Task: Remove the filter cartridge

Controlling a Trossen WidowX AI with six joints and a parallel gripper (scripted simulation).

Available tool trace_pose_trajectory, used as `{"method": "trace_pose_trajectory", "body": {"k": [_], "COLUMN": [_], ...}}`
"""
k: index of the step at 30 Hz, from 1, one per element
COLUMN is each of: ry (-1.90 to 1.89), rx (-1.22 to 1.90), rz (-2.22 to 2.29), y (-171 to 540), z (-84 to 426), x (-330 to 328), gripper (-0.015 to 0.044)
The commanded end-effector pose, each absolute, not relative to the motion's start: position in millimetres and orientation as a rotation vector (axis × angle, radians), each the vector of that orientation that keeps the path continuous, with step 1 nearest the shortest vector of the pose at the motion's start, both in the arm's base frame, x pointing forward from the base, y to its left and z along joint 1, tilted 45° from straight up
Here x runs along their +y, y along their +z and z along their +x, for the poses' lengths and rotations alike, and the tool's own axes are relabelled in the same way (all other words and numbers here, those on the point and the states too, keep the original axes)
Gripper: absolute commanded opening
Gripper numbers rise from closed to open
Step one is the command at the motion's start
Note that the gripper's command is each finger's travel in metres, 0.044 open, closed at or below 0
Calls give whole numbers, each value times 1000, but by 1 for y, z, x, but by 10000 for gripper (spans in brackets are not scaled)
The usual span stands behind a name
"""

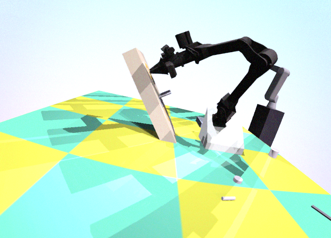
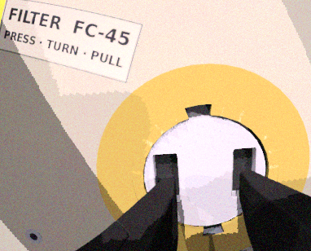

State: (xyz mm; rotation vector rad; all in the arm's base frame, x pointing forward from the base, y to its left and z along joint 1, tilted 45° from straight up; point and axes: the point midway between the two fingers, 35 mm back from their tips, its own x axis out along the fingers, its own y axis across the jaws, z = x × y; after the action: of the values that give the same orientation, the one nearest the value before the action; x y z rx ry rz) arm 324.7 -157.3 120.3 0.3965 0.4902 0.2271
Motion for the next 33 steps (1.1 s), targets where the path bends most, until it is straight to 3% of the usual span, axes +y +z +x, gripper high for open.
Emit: {"method": "trace_pose_trajectory", "body": {"k": [1,33], "ry": [222,222], "rx": [493,493], "rz": [402,402], "y": [119,121], "z": [325,329], "x": [-158,-158], "gripper": [110,110]}}
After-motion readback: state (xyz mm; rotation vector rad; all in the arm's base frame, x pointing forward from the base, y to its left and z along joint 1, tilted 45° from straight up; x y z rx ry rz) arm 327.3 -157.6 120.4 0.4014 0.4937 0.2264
